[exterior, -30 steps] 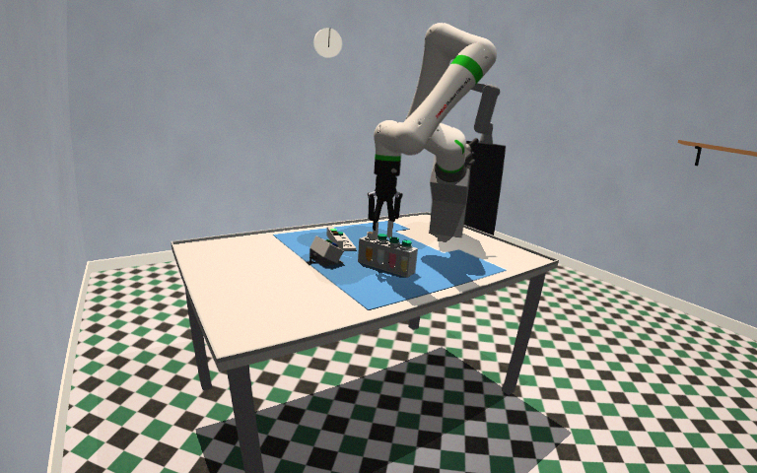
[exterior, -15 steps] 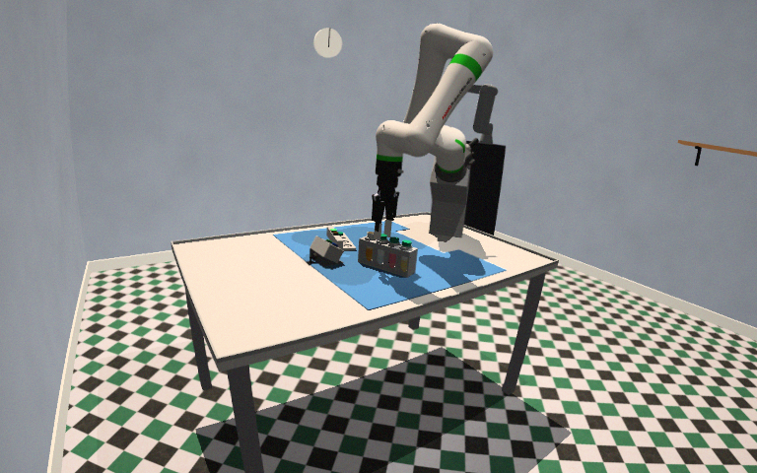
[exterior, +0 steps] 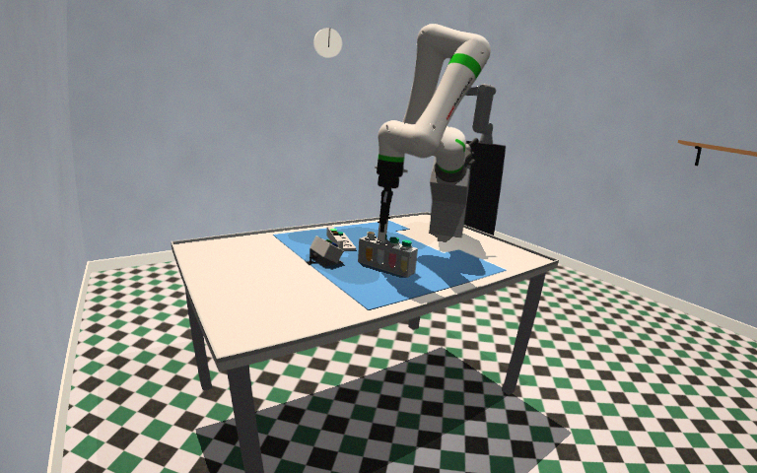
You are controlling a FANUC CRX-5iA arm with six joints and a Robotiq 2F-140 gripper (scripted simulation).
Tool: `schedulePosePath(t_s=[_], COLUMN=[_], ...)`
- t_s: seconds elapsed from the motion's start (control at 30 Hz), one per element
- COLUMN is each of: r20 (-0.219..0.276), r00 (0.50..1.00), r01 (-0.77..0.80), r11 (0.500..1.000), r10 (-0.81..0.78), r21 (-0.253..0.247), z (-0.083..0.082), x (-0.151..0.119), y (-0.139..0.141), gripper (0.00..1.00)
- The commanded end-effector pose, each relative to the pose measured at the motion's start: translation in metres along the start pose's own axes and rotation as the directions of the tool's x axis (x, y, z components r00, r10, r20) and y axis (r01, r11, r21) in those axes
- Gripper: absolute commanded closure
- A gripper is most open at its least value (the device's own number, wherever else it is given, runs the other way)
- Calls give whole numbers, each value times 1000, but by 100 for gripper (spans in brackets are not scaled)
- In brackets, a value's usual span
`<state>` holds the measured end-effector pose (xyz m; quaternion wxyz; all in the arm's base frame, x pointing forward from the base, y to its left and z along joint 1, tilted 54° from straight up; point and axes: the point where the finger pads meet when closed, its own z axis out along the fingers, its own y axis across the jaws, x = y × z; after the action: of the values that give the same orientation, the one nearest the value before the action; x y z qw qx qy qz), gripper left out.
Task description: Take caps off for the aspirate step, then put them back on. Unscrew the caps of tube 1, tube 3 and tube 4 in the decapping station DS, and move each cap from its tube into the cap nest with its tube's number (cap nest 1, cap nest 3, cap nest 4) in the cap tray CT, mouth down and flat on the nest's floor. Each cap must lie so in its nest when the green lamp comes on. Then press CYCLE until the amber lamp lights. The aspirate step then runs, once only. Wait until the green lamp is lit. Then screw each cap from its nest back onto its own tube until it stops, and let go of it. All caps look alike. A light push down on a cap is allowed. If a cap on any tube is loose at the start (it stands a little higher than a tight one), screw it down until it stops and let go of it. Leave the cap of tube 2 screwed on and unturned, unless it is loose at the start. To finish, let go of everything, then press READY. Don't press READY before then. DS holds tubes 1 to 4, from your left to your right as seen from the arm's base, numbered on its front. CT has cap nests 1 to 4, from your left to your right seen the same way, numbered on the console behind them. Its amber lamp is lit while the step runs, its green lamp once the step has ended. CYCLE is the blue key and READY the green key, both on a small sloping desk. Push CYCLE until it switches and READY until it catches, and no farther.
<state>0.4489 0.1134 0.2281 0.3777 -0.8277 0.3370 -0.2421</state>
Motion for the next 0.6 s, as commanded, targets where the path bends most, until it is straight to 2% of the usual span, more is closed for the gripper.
schedulePosePath(t_s=[0.0,0.07,0.1,0.57], r20=[41,41,41,41], r00=[999,999,999,999], r01=[16,16,16,16], r11=[1000,1000,1000,1000], r10=[-17,-17,-17,-17], r21=[22,22,22,22], z=[0,0,0,0], x=[0,0,0,0], y=[0,0,0,0], gripper=[65,65,100,100])
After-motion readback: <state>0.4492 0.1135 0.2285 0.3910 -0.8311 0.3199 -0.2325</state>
